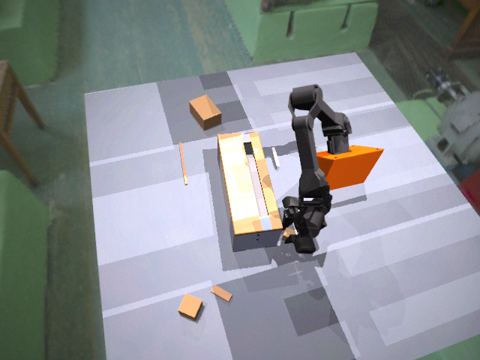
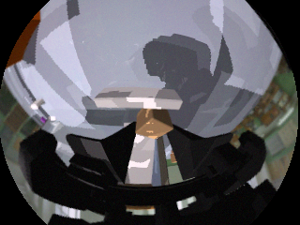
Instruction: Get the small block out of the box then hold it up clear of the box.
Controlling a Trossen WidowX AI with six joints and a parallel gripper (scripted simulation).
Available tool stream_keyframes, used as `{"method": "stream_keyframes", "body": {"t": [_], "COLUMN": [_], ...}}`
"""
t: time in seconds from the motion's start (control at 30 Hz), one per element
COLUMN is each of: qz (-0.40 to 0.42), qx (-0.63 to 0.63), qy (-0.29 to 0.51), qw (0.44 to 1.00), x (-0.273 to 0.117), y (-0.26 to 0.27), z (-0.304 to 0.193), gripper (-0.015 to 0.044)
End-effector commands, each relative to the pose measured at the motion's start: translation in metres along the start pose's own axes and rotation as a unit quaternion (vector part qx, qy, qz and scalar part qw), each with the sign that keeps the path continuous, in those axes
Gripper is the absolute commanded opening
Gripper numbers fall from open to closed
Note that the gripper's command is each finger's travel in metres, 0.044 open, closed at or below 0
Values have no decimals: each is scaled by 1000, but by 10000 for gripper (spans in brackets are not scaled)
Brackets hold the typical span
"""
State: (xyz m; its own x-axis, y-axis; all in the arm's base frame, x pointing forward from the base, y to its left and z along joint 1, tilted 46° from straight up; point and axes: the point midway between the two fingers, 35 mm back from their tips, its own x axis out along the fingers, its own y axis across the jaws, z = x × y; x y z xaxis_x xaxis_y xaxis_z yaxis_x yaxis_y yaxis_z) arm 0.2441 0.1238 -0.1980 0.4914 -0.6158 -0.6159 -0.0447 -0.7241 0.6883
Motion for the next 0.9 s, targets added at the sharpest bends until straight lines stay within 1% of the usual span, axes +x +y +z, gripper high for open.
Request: {"method": "stream_keyframes", "body": {"t": [0.0,0.13,0.3,0.5,0.87], "qz": [-7,-5,1,1,-38], "qx": [4,4,5,4,-76], "qy": [2,0,-4,-5,-6], "qw": [1000,1000,1000,1000,996], "x": [-13,-25,-49,-53,-84], "y": [-3,-3,-1,0,18], "z": [-8,-13,-23,-24,-37], "gripper": [0,0,0,0,0]}}
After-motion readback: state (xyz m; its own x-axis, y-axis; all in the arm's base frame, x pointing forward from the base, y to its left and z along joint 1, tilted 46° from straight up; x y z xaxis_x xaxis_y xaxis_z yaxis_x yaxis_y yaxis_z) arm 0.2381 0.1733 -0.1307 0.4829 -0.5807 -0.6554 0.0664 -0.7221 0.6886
